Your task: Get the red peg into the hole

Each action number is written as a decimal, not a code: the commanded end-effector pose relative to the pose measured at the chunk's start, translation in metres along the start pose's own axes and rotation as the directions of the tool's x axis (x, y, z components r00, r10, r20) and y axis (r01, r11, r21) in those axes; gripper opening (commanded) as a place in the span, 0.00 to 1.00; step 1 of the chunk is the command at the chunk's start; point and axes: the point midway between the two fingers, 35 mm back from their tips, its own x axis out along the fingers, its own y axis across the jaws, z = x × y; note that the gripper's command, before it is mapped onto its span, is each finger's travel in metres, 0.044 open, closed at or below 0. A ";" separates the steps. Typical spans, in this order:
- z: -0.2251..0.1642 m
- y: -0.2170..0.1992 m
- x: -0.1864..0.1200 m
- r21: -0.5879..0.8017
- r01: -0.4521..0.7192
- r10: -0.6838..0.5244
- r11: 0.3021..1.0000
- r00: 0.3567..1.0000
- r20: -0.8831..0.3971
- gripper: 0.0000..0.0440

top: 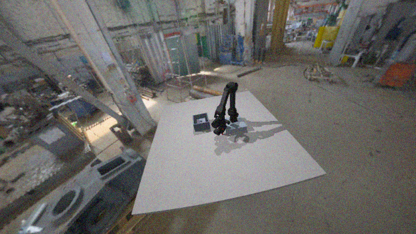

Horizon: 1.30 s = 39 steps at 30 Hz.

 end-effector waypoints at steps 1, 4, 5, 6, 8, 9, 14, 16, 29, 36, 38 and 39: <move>0.000 -0.001 -0.001 -0.001 0.011 -0.011 1.000 0.999 -0.034 0.00; 0.005 0.000 -0.007 -0.016 -0.004 0.004 1.000 1.000 -0.017 0.00; 0.007 0.001 -0.009 -0.022 -0.011 0.011 1.000 1.000 -0.006 0.00; 0.009 0.000 -0.012 -0.029 -0.017 0.017 0.999 1.000 0.005 0.00; 0.013 0.000 -0.017 -0.044 -0.026 0.027 0.999 0.999 0.025 0.00; 0.015 -0.001 -0.020 -0.051 -0.030 0.032 0.998 0.999 0.034 0.00; 0.026 -0.002 -0.035 -0.091 -0.051 0.058 0.995 0.995 0.079 0.00; 0.030 -0.002 -0.042 -0.108 -0.059 0.070 0.992 0.993 0.097 0.00; 0.064 0.004 -0.091 -0.191 -0.103 0.141 0.976 0.970 0.197 0.00; 0.088 0.008 -0.112 -0.201 -0.113 0.161 0.973 0.957 0.242 0.00; 0.095 0.009 -0.115 -0.196 -0.114 0.162 0.974 0.955 0.250 0.00; 0.099 0.009 -0.116 -0.192 -0.114 0.162 0.975 0.954 0.253 0.00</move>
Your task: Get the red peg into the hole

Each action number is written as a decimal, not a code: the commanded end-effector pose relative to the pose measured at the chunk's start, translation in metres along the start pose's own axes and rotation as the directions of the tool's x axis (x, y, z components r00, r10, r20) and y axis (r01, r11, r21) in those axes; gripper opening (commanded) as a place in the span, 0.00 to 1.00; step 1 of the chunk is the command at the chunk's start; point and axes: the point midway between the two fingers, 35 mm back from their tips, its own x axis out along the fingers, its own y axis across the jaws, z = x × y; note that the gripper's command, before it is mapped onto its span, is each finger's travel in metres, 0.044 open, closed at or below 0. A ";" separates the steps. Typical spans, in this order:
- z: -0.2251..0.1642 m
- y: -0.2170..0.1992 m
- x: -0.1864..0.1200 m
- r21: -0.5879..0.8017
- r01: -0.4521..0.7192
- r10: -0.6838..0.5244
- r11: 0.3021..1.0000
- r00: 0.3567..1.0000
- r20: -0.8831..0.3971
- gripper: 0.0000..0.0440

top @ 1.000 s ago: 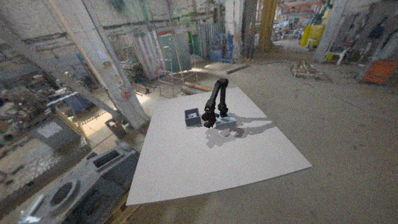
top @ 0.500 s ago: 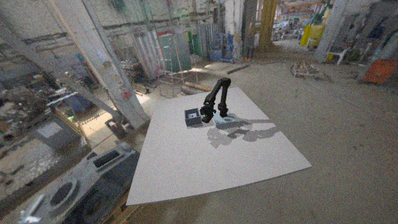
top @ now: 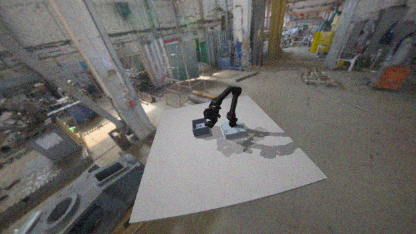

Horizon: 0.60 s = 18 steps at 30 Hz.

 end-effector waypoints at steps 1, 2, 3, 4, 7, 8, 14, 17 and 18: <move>0.018 -0.001 -0.004 0.008 0.000 -0.001 1.000 1.000 0.024 0.00; 0.022 -0.002 -0.004 0.014 0.001 -0.001 1.000 1.000 0.027 0.00; 0.026 -0.002 -0.004 0.019 0.001 -0.002 1.000 1.000 0.030 0.00; 0.030 -0.003 -0.003 0.025 0.001 -0.002 1.000 0.999 0.034 0.00; 0.041 -0.005 -0.002 0.043 0.004 -0.005 0.999 0.999 0.043 0.00; 0.045 -0.006 -0.002 0.050 0.004 -0.007 0.999 0.999 0.046 0.00; 0.066 -0.011 0.004 0.089 0.008 -0.014 0.996 0.998 0.063 0.00; 0.076 -0.014 0.007 0.109 0.009 -0.017 0.994 0.997 0.071 0.00; 0.079 -0.015 0.008 0.115 0.009 -0.017 0.993 0.997 0.074 0.00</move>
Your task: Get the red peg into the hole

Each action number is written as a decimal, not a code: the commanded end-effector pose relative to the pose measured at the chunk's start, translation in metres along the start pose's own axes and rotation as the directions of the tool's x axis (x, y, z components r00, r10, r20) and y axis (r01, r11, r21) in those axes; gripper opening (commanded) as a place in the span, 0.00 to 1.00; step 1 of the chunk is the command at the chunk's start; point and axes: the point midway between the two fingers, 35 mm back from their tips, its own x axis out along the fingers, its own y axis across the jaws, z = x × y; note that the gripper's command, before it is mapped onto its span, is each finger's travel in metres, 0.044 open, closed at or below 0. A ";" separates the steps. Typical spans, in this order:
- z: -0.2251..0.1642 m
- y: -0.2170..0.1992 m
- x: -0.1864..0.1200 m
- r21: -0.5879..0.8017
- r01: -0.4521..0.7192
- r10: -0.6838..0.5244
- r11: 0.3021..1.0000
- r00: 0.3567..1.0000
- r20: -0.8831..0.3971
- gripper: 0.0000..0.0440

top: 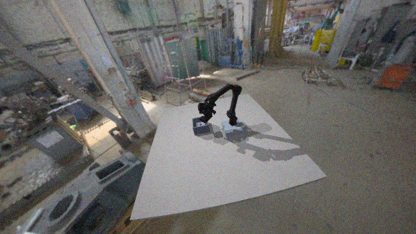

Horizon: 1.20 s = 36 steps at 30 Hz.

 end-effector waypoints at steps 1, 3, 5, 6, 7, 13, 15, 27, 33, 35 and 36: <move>0.016 -0.001 0.005 0.026 -0.003 0.003 1.000 1.000 0.015 0.00; 0.022 -0.002 0.008 0.040 -0.003 0.002 0.999 1.000 0.021 0.00; 0.028 -0.003 0.012 0.054 -0.003 0.001 0.999 1.000 0.026 0.00; 0.031 -0.004 0.014 0.061 -0.003 0.001 0.998 1.000 0.029 0.00; 0.034 -0.004 0.015 0.068 -0.002 0.000 0.998 1.000 0.031 0.00; 0.051 -0.008 0.028 0.108 -0.002 -0.003 0.994 0.999 0.041 0.00; 0.056 -0.009 0.031 0.120 -0.001 -0.004 0.993 0.999 0.041 0.01; 0.074 -0.014 0.055 0.166 0.009 -0.011 0.986 1.000 0.011 0.02; 0.075 -0.016 0.071 0.169 0.025 -0.022 0.985 1.000 -0.017 0.00; 0.075 -0.016 0.076 0.165 0.034 -0.029 0.986 0.999 -0.028 0.00; 0.074 -0.017 0.078 0.162 0.038 -0.033 0.986 0.999 -0.034 0.00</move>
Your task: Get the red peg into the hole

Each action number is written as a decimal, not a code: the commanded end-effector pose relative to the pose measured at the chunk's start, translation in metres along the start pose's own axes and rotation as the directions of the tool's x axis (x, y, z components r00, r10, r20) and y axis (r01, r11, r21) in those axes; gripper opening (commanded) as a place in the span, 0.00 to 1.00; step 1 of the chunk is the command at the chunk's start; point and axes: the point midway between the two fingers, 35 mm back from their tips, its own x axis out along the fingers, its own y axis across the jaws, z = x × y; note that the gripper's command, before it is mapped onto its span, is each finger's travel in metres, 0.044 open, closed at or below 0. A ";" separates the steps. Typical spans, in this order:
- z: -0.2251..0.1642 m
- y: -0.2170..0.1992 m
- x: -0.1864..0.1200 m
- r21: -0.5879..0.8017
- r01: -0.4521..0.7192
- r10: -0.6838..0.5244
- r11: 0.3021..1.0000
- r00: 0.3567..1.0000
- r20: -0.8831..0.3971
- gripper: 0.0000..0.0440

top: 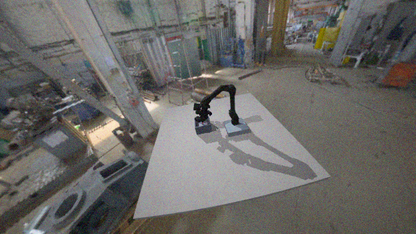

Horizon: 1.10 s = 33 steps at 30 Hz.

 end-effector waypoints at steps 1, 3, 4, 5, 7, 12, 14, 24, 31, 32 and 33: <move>0.001 0.000 0.010 -0.009 0.011 -0.011 1.000 1.000 -0.017 0.01; 0.001 -0.001 0.014 -0.018 0.020 -0.020 1.000 0.999 -0.025 0.06; 0.001 -0.001 0.016 -0.023 0.023 -0.024 0.999 0.999 -0.028 0.10; 0.002 -0.001 0.018 -0.028 0.026 -0.027 0.999 0.999 -0.030 0.15; 0.003 -0.001 0.021 -0.040 0.031 -0.032 0.999 0.999 -0.035 0.26; 0.002 -0.003 0.025 -0.075 0.057 -0.061 0.996 0.997 -0.056 0.37; 0.002 -0.002 0.025 -0.086 0.065 -0.071 0.994 0.995 -0.064 0.37; 0.007 0.008 0.019 -0.155 0.080 -0.093 0.985 0.993 -0.078 0.35; 0.012 0.015 0.012 -0.210 0.079 -0.097 0.975 0.992 -0.078 0.33; 0.012 0.016 0.011 -0.217 0.079 -0.098 0.973 0.992 -0.078 0.34; 0.013 0.016 0.011 -0.224 0.079 -0.099 0.971 0.992 -0.078 0.34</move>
